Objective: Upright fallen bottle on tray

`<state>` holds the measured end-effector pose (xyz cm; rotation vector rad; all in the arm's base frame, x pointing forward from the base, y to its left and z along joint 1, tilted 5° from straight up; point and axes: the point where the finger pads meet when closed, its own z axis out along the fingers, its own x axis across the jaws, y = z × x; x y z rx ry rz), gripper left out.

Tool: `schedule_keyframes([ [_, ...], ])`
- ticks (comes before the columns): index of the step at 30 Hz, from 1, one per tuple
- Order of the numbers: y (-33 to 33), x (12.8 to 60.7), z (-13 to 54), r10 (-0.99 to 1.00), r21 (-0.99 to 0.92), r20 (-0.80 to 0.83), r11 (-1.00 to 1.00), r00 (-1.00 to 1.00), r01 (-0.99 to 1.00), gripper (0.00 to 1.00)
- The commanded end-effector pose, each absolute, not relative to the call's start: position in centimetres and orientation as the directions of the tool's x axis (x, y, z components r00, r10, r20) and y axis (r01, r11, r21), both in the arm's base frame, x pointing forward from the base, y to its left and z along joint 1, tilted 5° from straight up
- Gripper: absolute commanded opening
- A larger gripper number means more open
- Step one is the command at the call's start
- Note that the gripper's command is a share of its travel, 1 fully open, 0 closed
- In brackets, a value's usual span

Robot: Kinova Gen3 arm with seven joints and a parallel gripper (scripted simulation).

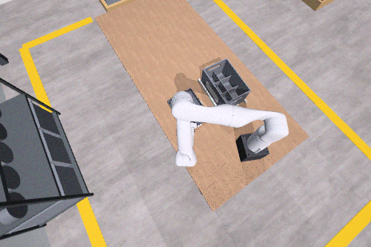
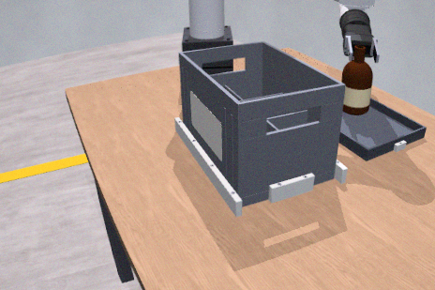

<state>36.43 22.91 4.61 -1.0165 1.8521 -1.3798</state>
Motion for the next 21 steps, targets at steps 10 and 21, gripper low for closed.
schedule_keyframes([
  [10,22.8,36.3,7.8,-0.852,-0.963,-0.021,0.159,-0.524,-0.218,1.0],
  [21,22.9,36.1,9.9,-0.852,-0.963,-0.021,0.159,-0.524,-0.219,1.0],
])
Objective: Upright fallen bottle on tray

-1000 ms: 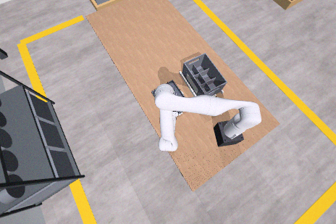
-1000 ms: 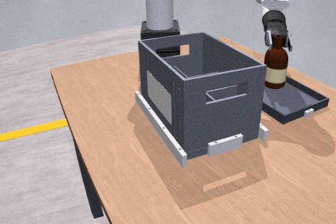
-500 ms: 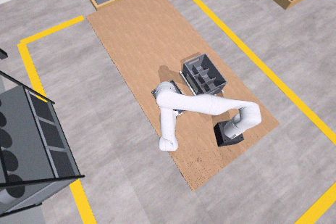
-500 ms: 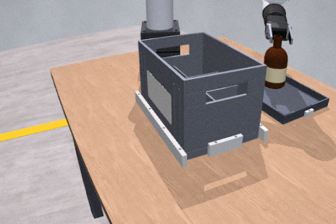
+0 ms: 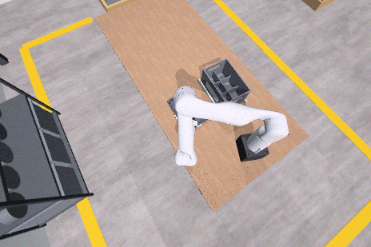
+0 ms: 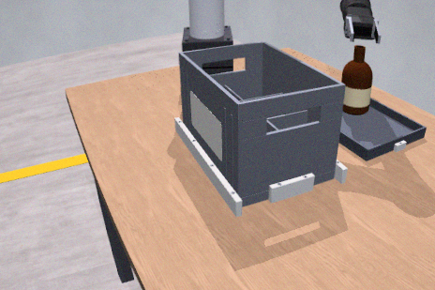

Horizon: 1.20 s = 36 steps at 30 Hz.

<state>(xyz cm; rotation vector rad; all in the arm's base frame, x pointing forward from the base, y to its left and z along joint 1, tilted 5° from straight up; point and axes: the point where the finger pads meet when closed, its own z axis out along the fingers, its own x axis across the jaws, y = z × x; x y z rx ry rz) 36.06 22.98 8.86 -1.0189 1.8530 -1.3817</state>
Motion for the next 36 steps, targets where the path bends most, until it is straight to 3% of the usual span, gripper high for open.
schedule_keyframes([
  [1,22.9,36.1,10.2,-0.852,-0.963,-0.021,0.159,-0.524,-0.219,1.0],
  [34,22.9,35.9,13.1,-0.852,-0.963,-0.021,0.159,-0.524,-0.219,1.0],
  [35,22.9,35.9,13.1,-0.852,-0.963,-0.021,0.159,-0.524,-0.219,0.0],
  [36,22.9,35.9,13.1,-0.852,-0.963,-0.021,0.159,-0.524,-0.219,0.0],
])
